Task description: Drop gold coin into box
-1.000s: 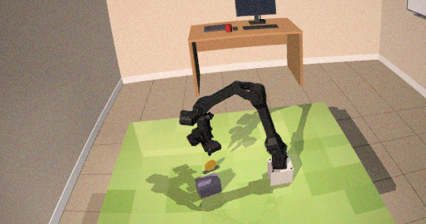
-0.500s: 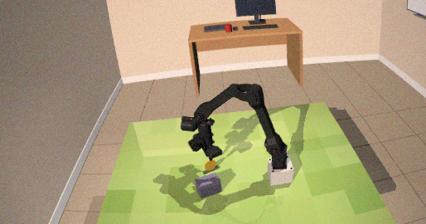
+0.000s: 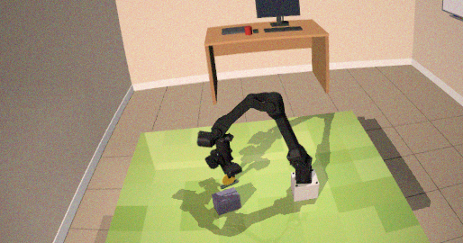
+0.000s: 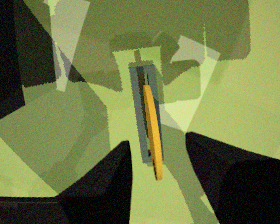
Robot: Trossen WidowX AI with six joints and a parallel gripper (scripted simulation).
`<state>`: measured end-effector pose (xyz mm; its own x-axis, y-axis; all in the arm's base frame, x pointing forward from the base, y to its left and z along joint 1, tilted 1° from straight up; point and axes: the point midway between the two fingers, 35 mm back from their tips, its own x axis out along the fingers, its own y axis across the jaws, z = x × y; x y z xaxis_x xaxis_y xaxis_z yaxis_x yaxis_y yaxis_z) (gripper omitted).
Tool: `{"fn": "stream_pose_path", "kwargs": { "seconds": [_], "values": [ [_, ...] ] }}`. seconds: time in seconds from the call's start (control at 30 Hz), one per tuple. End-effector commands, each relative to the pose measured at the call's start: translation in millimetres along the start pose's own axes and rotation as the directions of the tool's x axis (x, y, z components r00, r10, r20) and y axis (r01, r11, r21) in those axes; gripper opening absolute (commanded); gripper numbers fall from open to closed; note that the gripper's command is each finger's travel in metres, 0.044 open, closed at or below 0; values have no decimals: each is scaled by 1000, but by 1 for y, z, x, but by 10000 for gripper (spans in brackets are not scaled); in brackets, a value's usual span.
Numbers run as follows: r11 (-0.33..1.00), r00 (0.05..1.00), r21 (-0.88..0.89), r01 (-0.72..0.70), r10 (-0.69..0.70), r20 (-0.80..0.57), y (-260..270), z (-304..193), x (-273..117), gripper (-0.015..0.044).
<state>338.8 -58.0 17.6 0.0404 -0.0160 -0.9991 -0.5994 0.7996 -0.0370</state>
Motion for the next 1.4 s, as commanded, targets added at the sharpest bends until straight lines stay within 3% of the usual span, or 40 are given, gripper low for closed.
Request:
{"fn": "stream_pose_path", "kwargs": {
  "seconds": [0.0,0.73,0.93,1.37],
  "values": [
    [1000,1000,-3,-3,3,4,0,0,8,161],
    [1000,1000,-3,-4,4,4,2,-1,41,161],
    [1000,1000,-3,-4,4,4,2,-1,41,3],
    [1000,1000,-3,-4,4,4,2,-1,38,0]
  ]
}}
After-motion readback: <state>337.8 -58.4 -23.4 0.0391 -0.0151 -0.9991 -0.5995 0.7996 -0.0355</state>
